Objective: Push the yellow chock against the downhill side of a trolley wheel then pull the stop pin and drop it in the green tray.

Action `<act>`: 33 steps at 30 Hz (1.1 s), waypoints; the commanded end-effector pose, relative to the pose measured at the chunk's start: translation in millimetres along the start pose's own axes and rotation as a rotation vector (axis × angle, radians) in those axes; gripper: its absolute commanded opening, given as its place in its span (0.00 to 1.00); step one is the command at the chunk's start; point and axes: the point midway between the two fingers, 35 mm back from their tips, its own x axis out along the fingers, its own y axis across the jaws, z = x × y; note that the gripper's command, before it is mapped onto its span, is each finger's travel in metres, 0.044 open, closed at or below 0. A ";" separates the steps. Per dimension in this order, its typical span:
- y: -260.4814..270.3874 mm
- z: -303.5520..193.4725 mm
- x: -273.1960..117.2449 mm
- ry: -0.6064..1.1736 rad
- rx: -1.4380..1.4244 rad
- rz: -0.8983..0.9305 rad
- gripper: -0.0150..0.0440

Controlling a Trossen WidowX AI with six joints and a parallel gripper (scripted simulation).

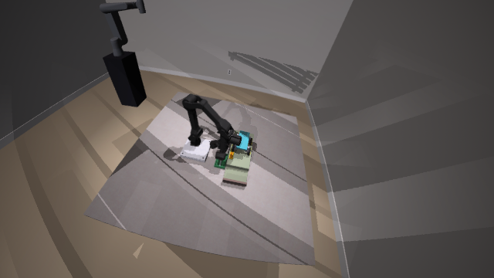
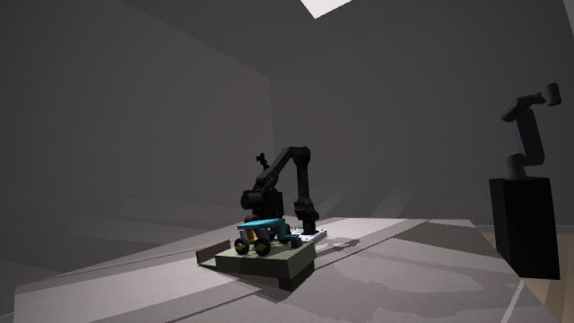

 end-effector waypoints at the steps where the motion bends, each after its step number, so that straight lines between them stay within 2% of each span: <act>1: -2.1 0.6 2.6 -0.003 0.004 0.003 0.58; 10: -5.6 1.1 6.0 -0.003 0.004 0.003 0.58; 16: -4.4 0.0 3.4 0.002 0.000 0.000 0.83; 22: -4.3 -0.1 2.6 0.002 0.000 0.000 0.83; 29: -1.3 2.9 -21.5 -0.003 0.004 0.003 0.83; 33: 0.1 3.0 -31.5 -0.003 0.004 0.003 1.00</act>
